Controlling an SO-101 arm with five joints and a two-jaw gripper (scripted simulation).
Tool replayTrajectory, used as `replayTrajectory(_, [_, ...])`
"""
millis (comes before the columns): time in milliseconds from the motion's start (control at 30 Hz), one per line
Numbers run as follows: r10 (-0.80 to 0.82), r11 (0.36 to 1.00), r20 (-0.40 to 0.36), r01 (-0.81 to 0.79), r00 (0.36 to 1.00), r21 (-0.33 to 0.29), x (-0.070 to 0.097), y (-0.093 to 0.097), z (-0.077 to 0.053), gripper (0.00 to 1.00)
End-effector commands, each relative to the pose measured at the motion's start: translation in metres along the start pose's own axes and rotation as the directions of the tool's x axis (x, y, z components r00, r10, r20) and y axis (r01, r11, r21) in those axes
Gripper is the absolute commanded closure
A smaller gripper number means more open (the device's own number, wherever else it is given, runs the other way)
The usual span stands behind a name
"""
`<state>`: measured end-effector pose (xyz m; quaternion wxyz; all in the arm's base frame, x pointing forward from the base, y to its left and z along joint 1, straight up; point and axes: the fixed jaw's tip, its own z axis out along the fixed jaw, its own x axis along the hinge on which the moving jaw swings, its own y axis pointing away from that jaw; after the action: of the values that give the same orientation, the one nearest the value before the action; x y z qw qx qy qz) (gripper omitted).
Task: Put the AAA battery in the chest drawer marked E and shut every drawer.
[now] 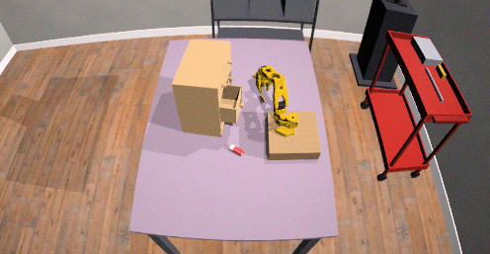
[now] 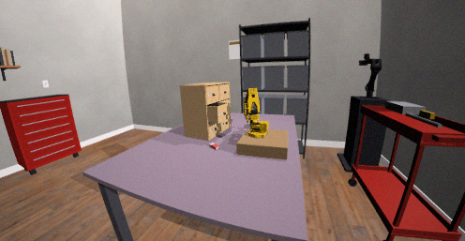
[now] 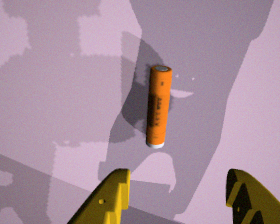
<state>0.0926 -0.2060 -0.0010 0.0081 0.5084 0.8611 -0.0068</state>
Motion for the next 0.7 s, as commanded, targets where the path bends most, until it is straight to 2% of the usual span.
replayTrajectory(0, [0.004,1.0,-0.024,-0.004,1.0,-0.004,0.005,-0.0022,0.0069,0.81])
replayTrajectory(667, [0.004,1.0,-0.024,-0.004,1.0,-0.004,0.0086,-0.0036,0.0113,0.81])
